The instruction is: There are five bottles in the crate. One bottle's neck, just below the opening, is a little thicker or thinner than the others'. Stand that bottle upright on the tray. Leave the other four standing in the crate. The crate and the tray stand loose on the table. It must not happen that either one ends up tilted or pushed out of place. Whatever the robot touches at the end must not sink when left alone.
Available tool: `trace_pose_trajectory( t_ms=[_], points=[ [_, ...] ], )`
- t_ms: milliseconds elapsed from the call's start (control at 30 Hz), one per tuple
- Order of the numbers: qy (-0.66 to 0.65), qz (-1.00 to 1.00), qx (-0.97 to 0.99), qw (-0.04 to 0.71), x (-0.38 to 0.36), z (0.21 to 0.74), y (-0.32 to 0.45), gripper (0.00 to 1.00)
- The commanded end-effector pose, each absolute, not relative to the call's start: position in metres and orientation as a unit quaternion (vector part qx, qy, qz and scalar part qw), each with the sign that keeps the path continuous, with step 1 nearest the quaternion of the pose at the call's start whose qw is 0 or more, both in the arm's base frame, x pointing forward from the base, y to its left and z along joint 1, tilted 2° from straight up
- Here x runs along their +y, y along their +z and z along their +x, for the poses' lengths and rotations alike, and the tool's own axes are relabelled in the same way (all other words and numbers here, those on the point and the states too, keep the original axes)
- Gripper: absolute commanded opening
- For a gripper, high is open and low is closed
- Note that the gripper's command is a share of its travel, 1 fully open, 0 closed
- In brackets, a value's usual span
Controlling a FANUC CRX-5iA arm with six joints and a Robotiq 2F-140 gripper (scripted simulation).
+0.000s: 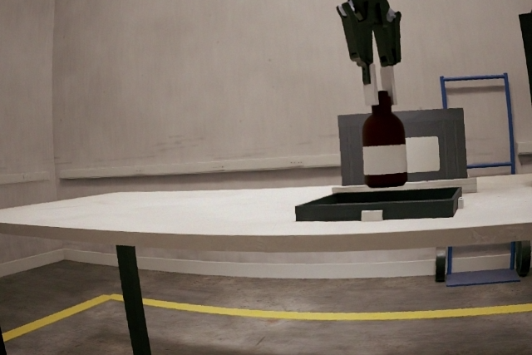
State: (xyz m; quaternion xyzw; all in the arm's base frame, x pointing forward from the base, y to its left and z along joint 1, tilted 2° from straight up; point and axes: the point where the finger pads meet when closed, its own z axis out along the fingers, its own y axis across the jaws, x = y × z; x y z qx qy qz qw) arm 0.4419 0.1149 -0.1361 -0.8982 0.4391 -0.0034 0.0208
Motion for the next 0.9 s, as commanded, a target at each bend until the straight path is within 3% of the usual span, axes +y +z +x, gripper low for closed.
trace_pose_trajectory(
  t_ms=[0, 867],
  points=[
    [-0.004, -0.898, 0.439, 0.021, 0.115, 0.443, -0.138, 0.1],
    [-0.004, -0.898, 0.439, 0.021, 0.116, 0.443, -0.152, 0.1]
  ],
)
